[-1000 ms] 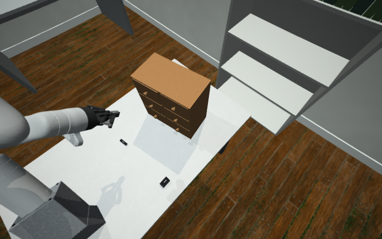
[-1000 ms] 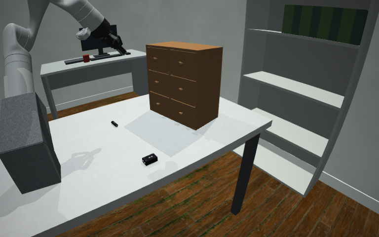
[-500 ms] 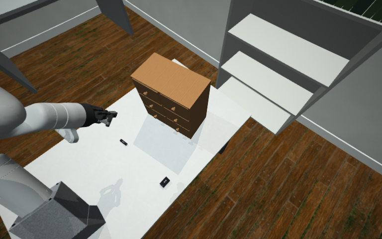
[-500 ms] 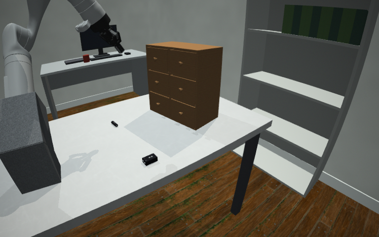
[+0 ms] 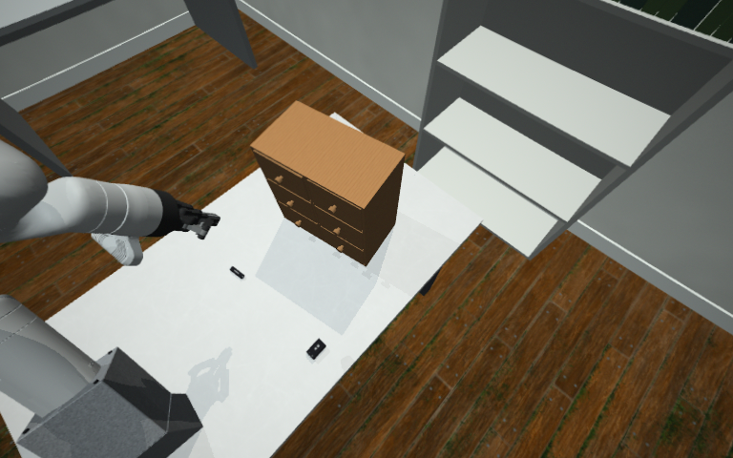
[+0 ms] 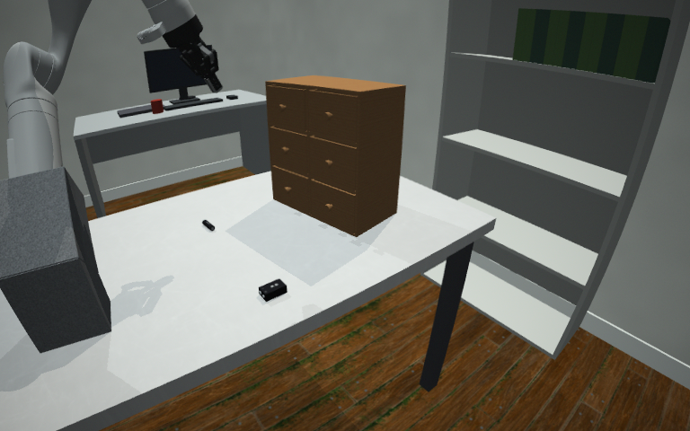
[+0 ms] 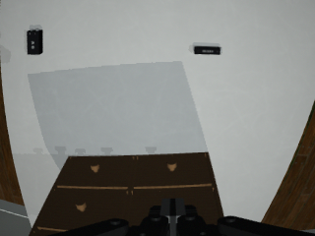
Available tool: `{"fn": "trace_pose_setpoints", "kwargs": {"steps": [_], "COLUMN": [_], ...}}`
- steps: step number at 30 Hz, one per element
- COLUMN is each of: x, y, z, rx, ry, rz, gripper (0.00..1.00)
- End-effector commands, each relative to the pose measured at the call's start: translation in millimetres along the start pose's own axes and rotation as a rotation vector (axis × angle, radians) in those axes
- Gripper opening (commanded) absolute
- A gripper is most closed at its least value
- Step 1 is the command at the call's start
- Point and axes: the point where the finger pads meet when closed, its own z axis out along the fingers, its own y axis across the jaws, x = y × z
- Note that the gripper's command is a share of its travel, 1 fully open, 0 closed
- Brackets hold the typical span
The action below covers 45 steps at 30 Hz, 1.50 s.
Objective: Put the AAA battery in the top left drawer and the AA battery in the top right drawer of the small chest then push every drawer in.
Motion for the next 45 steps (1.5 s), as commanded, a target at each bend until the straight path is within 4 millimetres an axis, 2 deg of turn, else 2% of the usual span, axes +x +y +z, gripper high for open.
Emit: {"fn": "trace_pose_setpoints", "kwargs": {"steps": [1,45], "x": [-5,2], "y": [0,0], "z": [-3,-40], "rx": [0.005,0.009], "ry": [0.021,0.381], "rz": [-0.019,-0.017], "gripper": [0.0,0.0]}}
